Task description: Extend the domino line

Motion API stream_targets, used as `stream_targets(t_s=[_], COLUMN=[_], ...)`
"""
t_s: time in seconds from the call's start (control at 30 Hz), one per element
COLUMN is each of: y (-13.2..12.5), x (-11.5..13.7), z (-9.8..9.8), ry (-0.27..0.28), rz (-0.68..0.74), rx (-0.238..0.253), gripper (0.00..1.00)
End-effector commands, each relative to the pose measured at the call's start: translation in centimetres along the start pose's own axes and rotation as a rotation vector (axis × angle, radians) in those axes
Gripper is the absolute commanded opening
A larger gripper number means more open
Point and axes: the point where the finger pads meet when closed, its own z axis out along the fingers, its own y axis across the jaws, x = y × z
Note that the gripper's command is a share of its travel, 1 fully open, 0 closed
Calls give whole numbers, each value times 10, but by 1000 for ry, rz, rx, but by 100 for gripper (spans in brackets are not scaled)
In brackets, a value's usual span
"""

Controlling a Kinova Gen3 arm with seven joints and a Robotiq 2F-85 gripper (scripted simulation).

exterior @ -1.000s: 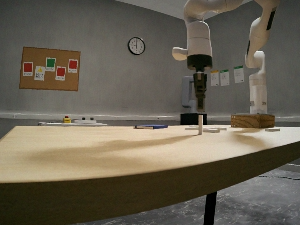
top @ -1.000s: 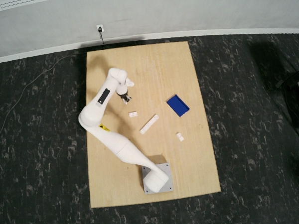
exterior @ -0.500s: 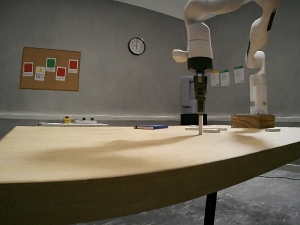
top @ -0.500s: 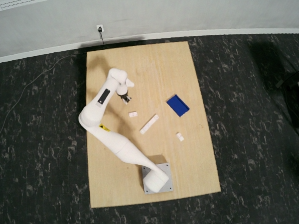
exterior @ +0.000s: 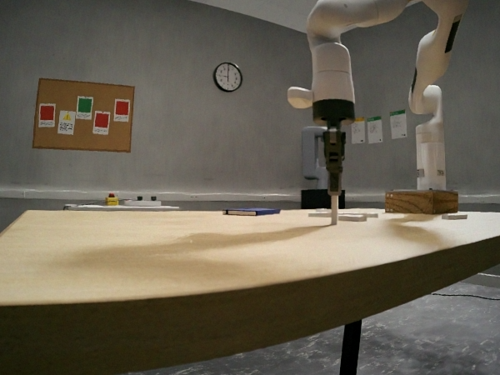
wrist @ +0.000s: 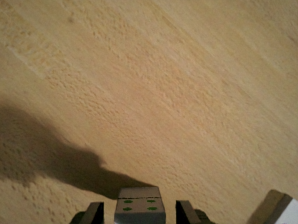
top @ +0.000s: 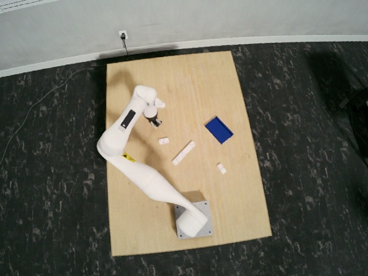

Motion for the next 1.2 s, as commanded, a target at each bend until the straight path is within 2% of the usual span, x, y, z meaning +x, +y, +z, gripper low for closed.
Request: stream_targets(t_s=[0.0,0.5,0.53,1.17], y=[-1,-1,-1,-1], x=[0,0,0,0], z=[-1,-1,-1,-1], ry=[1,1,1,1], rz=[0,0,0,0], rx=[2,2,2,2], gripper=[49,49,35,35])
